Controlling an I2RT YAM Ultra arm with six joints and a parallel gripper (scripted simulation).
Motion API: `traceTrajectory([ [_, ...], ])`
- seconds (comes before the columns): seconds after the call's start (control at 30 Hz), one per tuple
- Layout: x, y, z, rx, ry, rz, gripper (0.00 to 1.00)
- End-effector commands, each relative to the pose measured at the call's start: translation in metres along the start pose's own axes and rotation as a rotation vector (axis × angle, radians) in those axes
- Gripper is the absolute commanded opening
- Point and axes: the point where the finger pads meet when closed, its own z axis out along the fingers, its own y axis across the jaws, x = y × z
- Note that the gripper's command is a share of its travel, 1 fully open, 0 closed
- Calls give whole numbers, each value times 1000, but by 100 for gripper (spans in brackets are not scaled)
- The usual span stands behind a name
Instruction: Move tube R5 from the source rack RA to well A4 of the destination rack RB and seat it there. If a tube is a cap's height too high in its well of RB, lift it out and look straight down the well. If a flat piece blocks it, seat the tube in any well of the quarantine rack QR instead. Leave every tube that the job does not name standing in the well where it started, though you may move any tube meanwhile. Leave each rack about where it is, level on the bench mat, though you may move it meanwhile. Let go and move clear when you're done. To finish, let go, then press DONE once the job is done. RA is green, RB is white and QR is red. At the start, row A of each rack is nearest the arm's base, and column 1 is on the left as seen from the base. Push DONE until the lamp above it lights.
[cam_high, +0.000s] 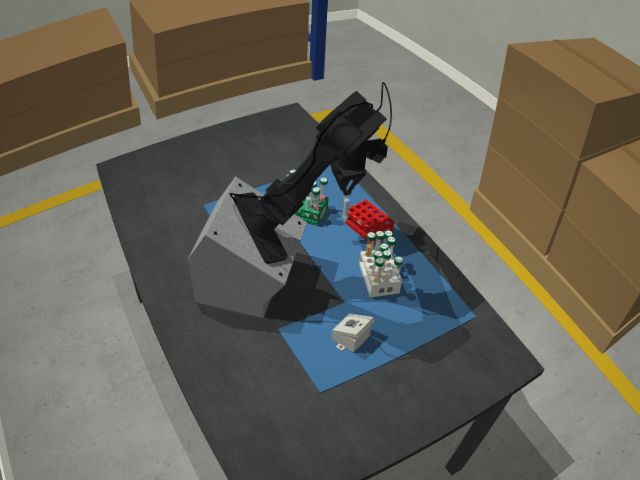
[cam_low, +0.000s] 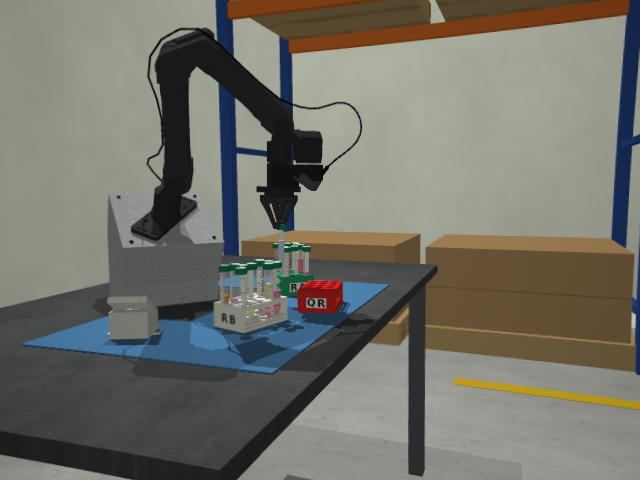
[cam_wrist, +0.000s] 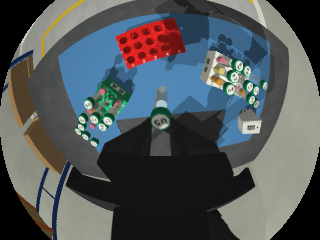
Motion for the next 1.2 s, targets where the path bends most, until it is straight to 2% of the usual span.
traceTrajectory([
  [0.0, 8, 11, -1, -3, -18, -21, 0],
  [0.23, 28, 25, 1, 6, -10, -29, 0],
  [0.37, 28, 32, -2, -5, -22, -20, 0],
  [0.5, 43, 37, 1, 8, -10, -31, 0],
  [0.57, 42, 46, -2, -7, -24, -19, 0],
  [0.67, 56, 47, 1, 10, -11, -32, 0],
  [0.73, 54, 57, -3, -9, -25, -18, 0],
  [0.83, 67, 60, 0, 2, -18, -26, 0],
  [0.93, 68, 63, -1, 0, -20, -24, 0],
  [0.97, 64, 71, -5, -18, -32, -11, 0],
  [1.17, 77, 87, -7, -29, -36, -5, 0],
])
